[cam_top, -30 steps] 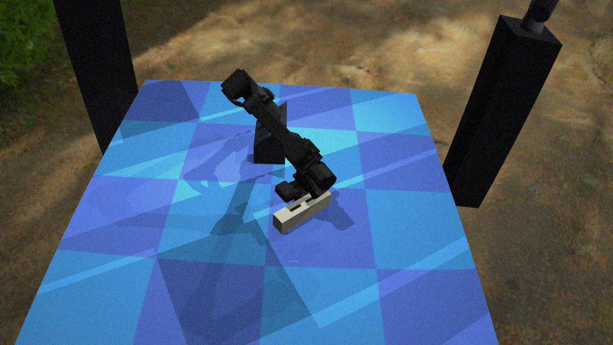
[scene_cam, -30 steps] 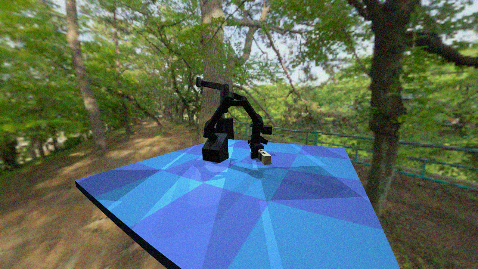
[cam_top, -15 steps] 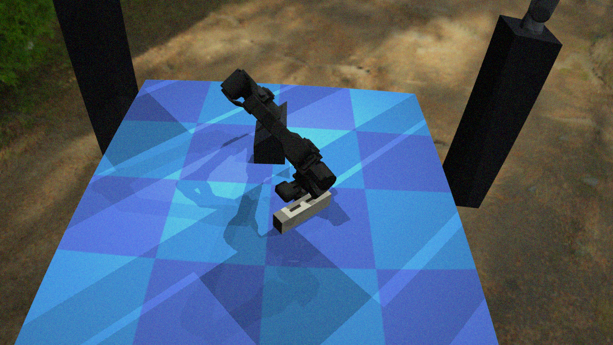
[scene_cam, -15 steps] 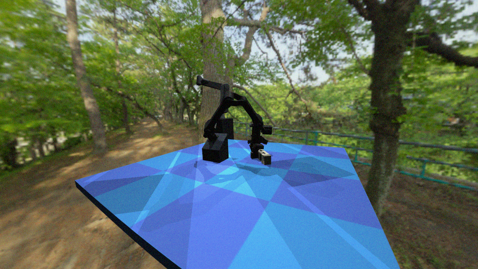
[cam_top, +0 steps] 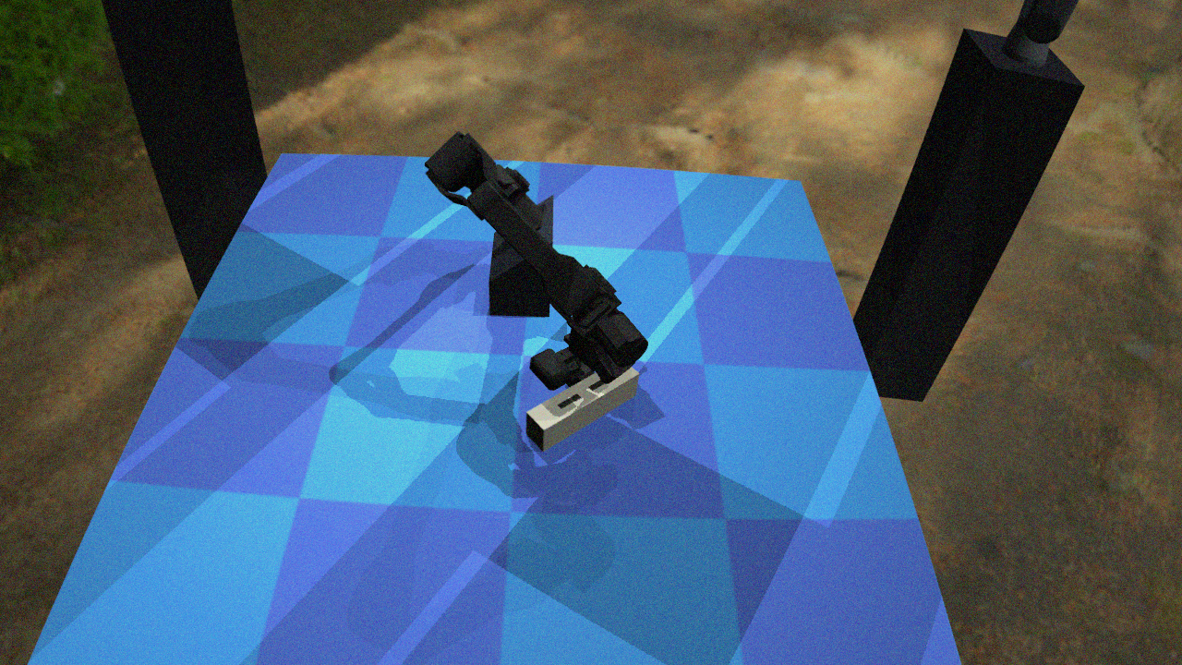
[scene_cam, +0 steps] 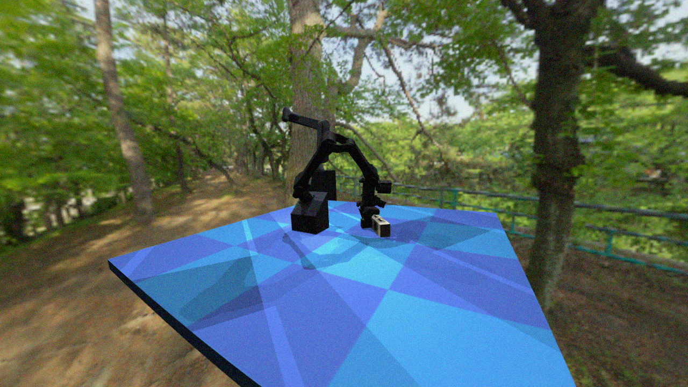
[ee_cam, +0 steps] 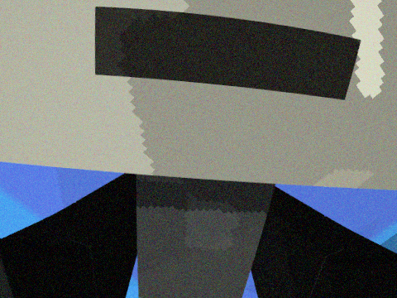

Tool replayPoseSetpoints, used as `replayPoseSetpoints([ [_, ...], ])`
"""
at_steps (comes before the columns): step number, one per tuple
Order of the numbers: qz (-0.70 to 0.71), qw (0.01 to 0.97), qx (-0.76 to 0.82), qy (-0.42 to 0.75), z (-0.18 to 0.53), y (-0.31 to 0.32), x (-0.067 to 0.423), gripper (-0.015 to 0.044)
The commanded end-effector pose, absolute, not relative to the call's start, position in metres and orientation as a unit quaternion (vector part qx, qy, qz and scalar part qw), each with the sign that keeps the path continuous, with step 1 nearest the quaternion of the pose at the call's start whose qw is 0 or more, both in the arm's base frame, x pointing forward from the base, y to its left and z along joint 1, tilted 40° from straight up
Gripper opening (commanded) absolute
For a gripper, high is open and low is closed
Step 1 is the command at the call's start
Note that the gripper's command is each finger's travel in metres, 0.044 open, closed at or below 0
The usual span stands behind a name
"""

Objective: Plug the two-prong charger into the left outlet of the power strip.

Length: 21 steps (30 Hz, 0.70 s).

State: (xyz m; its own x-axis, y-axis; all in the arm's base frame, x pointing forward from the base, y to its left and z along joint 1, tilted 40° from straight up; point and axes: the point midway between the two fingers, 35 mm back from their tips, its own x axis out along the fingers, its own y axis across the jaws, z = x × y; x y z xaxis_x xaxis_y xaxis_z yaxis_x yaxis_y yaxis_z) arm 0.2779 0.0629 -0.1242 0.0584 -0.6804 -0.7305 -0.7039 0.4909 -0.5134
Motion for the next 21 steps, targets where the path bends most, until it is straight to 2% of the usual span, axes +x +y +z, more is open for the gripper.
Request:
replayPoseSetpoints([
  [1,0.011,0.524,-0.505,0.686,-0.1242,0.0631,0.2780,0.0000],
  [6,0.011,0.524,-0.505,0.686,-0.1242,0.0631,0.2780,0.0000],
  [21,0.011,0.524,-0.505,0.686,-0.1242,0.0631,0.2780,0.0394],
])
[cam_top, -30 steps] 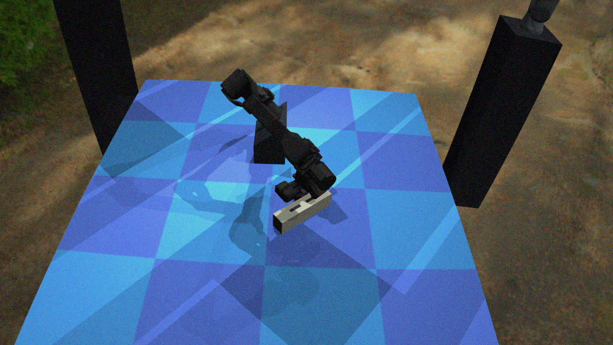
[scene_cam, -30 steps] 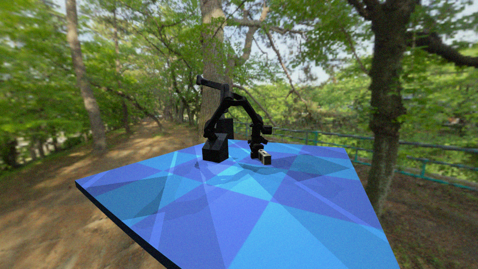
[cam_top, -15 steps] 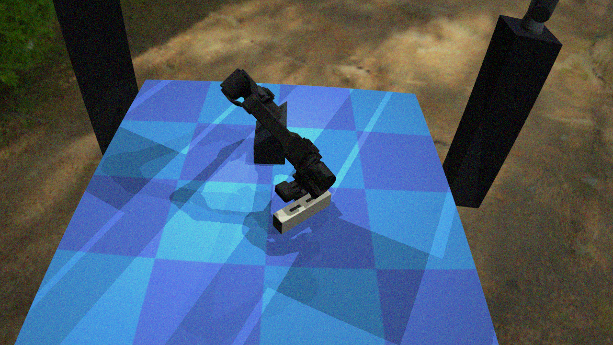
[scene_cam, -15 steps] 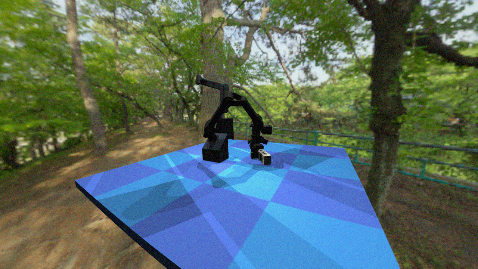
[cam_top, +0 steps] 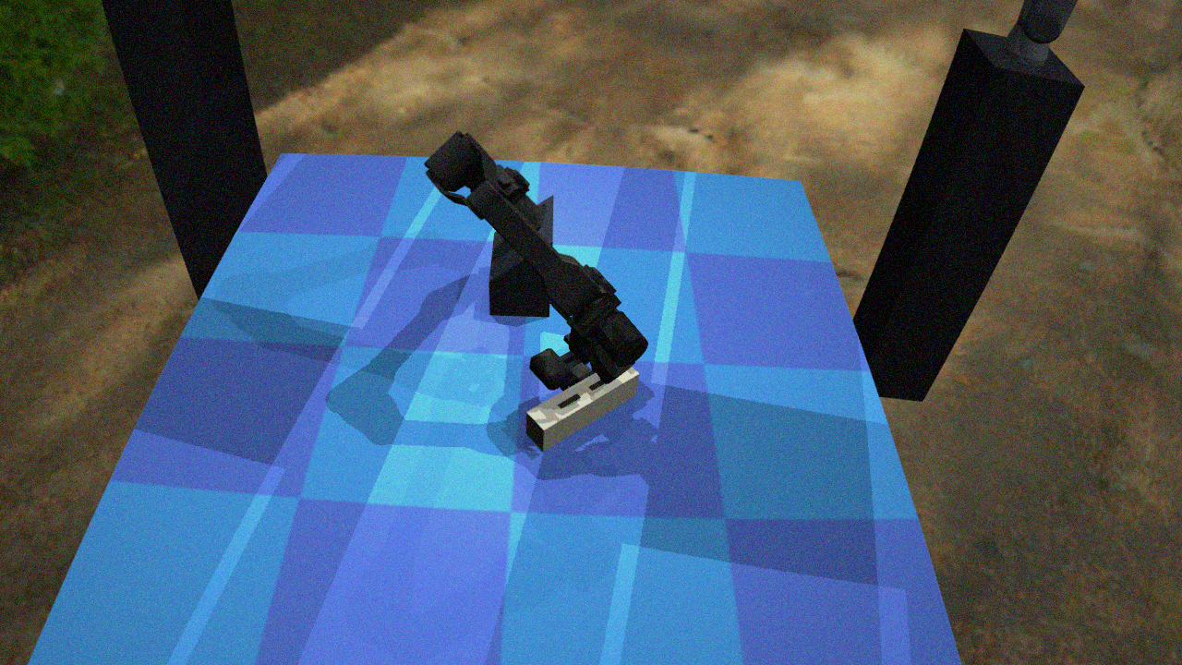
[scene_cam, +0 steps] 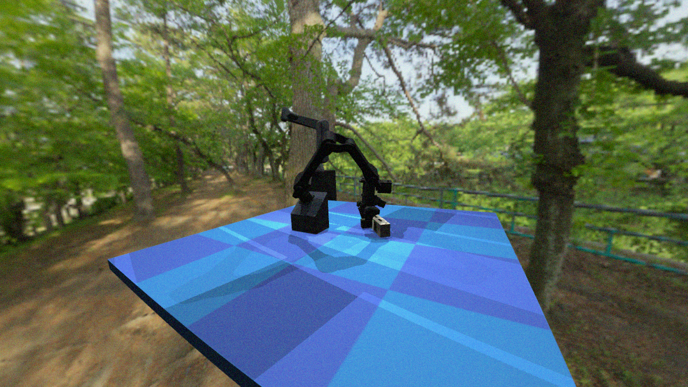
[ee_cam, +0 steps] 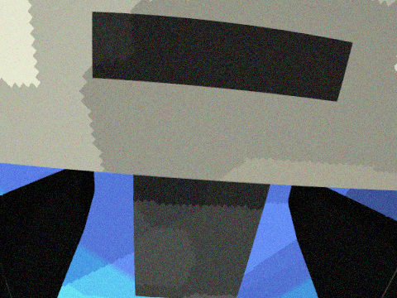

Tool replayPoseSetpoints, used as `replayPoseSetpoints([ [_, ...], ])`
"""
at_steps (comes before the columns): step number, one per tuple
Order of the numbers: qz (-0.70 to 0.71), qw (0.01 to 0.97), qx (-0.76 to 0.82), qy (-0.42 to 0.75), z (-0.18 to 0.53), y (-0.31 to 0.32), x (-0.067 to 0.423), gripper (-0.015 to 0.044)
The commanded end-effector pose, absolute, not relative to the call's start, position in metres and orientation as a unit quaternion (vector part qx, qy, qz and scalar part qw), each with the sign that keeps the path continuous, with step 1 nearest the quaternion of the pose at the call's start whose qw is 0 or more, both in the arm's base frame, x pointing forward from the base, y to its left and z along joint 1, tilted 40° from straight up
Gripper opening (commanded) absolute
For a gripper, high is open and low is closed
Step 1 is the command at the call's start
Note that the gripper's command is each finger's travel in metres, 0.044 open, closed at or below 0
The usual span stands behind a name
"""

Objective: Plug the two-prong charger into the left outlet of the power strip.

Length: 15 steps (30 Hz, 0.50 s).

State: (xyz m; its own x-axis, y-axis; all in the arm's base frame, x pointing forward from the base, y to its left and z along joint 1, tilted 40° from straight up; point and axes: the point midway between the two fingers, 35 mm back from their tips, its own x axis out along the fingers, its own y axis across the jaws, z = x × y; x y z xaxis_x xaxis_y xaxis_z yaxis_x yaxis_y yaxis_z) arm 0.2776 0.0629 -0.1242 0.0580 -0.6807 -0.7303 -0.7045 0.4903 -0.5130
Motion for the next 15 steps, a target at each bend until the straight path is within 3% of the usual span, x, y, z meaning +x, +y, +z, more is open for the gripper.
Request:
replayPoseSetpoints([
  [1,0.011,0.524,-0.505,0.686,-0.1241,0.0630,0.2780,0.0420],
  [2,0.011,0.525,-0.505,0.686,-0.1241,0.0630,0.2779,0.0440],
  [15,0.012,0.527,-0.504,0.684,-0.1229,0.0608,0.2753,0.0440],
])
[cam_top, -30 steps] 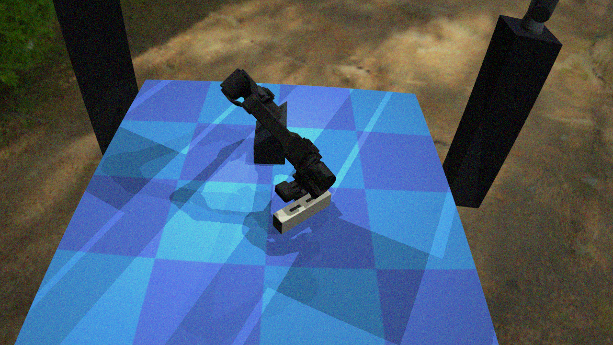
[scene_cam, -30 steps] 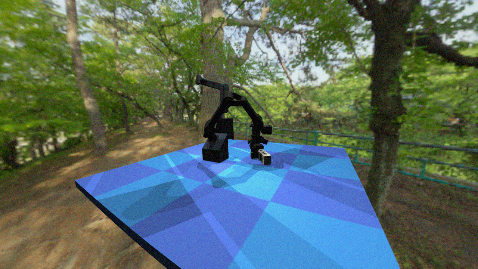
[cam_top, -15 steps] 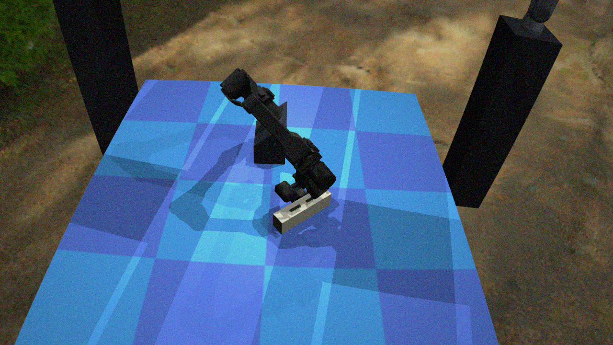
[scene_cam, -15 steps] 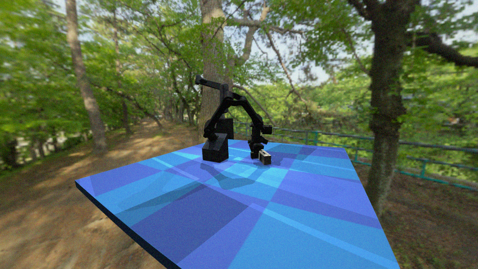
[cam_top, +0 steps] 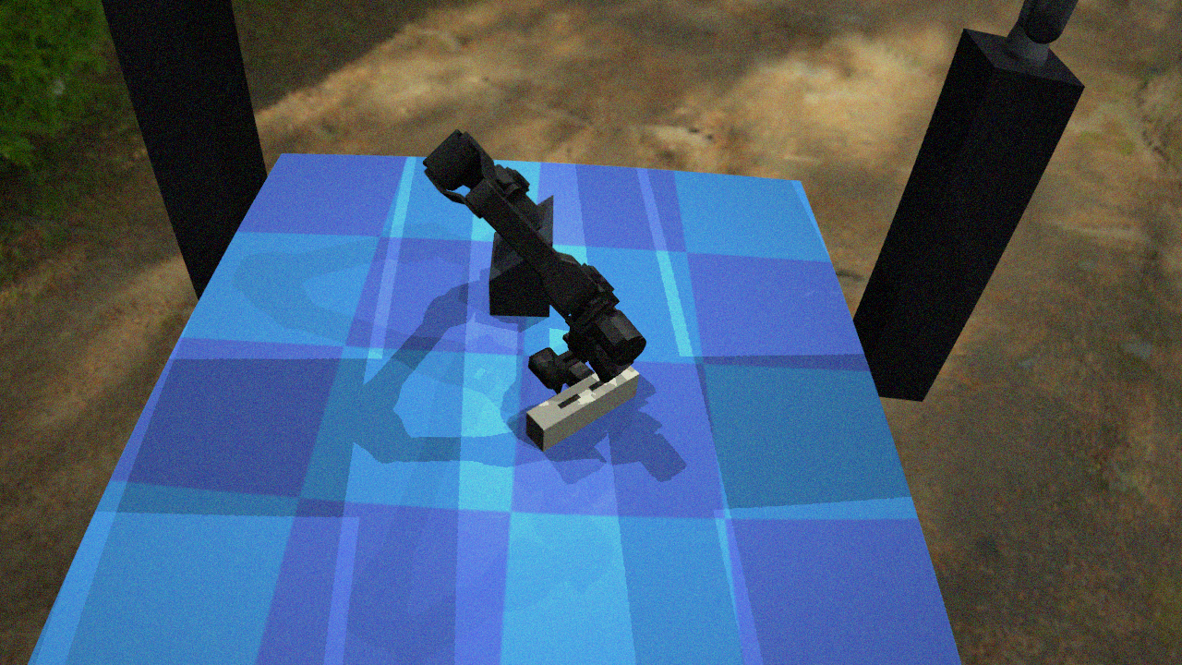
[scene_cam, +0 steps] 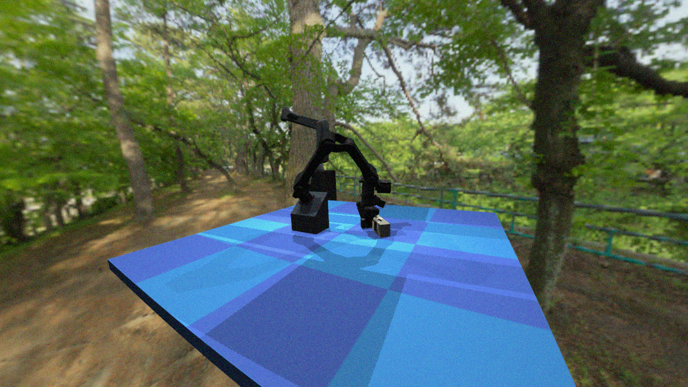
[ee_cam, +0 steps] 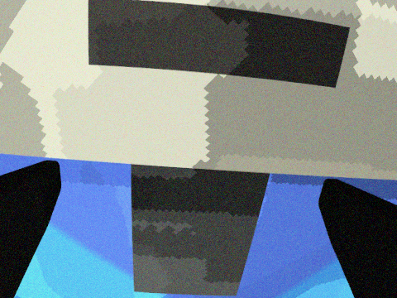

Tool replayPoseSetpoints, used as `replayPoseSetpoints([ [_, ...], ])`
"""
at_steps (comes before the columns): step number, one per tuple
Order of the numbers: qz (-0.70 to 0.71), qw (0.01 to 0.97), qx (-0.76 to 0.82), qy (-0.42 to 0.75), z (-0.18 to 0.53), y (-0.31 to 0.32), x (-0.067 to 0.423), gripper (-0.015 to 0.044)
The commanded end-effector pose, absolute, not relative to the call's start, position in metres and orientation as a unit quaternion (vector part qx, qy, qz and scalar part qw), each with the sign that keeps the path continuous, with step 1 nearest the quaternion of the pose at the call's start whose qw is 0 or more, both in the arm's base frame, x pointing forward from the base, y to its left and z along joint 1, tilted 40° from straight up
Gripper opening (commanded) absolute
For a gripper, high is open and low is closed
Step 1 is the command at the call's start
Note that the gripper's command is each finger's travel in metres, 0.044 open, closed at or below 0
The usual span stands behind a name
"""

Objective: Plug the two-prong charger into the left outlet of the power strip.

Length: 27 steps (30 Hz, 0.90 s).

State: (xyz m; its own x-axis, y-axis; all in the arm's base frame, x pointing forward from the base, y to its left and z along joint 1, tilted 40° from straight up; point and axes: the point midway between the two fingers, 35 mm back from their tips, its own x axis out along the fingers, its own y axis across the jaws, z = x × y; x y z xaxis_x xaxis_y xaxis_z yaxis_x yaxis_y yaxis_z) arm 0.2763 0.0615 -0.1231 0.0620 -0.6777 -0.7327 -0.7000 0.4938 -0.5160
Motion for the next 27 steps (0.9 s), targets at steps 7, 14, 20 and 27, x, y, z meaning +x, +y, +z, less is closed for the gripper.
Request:
replayPoseSetpoints([
  [7,0.013,0.528,-0.503,0.684,-0.1221,0.0595,0.2738,0.0440],
  [14,0.014,0.529,-0.503,0.683,-0.1214,0.0582,0.2722,0.0440],
  [20,0.014,0.530,-0.503,0.683,-0.1208,0.0571,0.2709,0.0440],
  [27,0.015,0.531,-0.502,0.682,-0.1201,0.0558,0.2694,0.0440],
])
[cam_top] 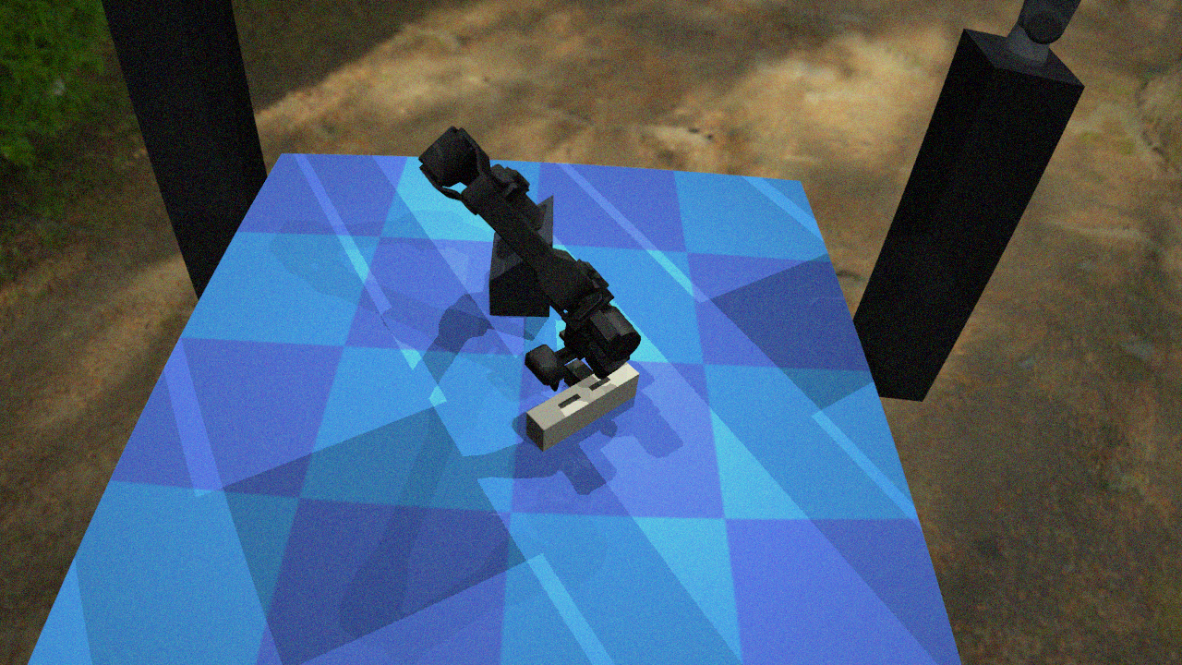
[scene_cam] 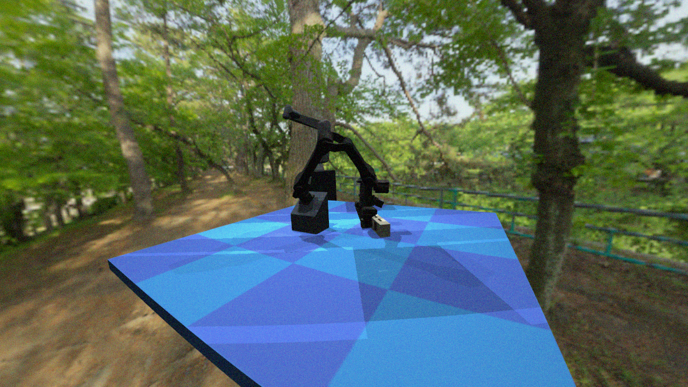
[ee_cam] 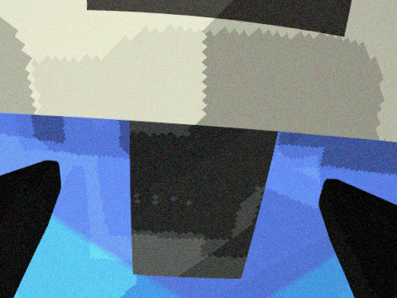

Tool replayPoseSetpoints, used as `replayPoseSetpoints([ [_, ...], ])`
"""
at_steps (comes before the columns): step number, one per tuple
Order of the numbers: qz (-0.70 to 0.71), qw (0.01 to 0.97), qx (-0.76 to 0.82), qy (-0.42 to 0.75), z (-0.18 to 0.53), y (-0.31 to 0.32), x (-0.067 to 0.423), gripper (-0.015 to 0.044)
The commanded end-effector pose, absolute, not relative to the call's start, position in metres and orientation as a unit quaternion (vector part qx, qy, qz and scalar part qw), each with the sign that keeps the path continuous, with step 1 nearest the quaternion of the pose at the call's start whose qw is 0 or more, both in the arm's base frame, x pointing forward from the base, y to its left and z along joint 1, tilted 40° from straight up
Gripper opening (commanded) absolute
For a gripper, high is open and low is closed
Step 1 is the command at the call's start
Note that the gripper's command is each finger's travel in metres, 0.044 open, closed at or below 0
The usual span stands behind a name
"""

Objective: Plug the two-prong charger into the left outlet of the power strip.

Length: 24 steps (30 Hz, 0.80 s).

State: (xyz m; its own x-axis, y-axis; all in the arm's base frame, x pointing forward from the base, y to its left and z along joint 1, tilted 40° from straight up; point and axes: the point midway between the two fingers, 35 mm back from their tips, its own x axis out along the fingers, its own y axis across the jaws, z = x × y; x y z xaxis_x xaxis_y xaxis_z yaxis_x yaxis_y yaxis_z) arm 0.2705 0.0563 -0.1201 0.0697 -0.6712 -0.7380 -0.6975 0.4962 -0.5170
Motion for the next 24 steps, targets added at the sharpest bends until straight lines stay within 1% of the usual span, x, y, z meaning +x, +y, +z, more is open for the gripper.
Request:
replayPoseSetpoints([
  [1,0.015,0.531,-0.502,0.682,-0.120,0.056,0.269,0.0440],
  [24,0.015,0.531,-0.502,0.682,-0.111,0.041,0.253,0.0440],
])
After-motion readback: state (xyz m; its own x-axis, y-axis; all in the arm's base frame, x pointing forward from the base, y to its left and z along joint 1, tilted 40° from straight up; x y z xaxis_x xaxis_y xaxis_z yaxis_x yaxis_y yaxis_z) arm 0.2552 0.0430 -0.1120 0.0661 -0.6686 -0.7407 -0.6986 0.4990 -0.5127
